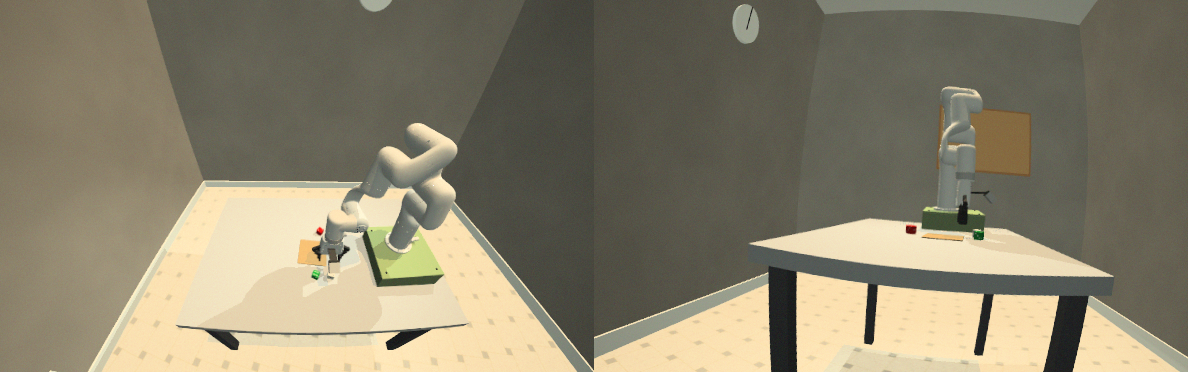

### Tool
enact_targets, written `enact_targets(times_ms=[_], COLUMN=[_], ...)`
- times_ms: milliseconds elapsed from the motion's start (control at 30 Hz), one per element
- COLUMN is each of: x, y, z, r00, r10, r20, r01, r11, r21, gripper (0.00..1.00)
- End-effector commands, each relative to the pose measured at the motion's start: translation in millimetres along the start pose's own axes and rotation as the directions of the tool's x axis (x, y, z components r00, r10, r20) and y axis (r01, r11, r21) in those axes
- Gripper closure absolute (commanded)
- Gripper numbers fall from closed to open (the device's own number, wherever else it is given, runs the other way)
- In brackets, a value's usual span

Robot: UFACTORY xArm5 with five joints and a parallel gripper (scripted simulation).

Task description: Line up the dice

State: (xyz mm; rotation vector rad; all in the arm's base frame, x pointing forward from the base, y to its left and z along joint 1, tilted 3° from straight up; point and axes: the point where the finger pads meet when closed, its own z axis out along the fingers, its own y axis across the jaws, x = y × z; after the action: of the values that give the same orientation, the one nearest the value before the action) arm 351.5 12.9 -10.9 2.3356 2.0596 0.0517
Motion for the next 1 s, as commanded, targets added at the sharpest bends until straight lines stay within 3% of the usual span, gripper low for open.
enact_targets(times_ms=[0,133,433,967], x=[27,51,75,78], y=[-1,-4,-7,-7], z=[-0.4,-0.1,0.2,0.3], r00=[1.000,1.000,1.000,1.000], r10=[0.003,0.003,0.003,0.003], r20=[-0.004,-0.006,-0.009,-0.009], r01=[-0.003,-0.003,-0.003,-0.003], r11=[1.000,1.000,1.000,1.000], r21=[-0.002,0.000,0.002,0.002], gripper=[0.00,0.00,0.00,0.00])
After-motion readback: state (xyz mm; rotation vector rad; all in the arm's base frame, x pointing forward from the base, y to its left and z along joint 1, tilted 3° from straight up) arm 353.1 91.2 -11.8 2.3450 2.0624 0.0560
